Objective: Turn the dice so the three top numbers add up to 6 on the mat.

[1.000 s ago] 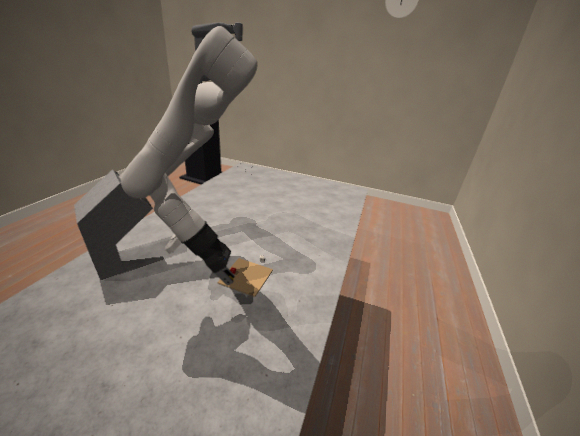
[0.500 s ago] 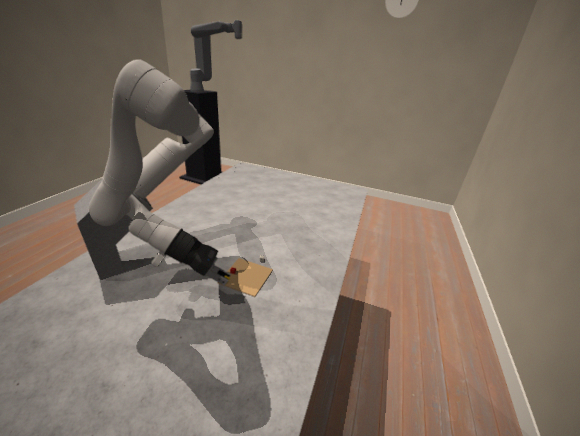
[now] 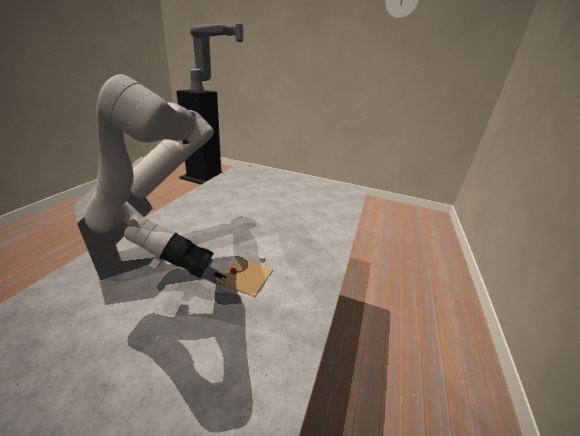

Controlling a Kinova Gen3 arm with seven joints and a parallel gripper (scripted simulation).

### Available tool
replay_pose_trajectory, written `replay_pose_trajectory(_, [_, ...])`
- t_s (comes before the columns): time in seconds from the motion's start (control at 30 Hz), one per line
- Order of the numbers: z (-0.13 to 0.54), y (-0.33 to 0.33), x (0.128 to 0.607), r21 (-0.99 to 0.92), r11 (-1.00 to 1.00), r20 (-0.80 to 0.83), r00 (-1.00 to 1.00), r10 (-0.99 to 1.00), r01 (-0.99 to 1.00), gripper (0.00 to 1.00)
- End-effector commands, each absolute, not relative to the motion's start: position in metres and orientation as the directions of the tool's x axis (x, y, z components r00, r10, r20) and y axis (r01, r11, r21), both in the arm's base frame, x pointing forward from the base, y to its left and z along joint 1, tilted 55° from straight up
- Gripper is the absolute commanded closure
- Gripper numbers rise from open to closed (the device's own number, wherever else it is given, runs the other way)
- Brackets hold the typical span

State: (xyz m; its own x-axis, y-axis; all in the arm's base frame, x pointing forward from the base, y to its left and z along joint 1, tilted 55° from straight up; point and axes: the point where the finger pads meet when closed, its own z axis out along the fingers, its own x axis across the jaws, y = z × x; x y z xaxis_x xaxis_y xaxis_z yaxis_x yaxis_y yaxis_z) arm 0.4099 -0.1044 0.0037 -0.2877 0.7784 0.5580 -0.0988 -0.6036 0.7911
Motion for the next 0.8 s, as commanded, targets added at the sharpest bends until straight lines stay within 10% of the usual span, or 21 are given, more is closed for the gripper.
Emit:
replay_pose_trajectory(0.0, [0.003, -0.104, 0.41, 0.791, -0.604, 0.559, -0.288, 0.778, -0.099, 0.66])
replay_pose_trajectory(0.77, [-0.034, -0.065, 0.445, 0.79, -0.605, 0.558, -0.294, 0.776, -0.098, 0.66])
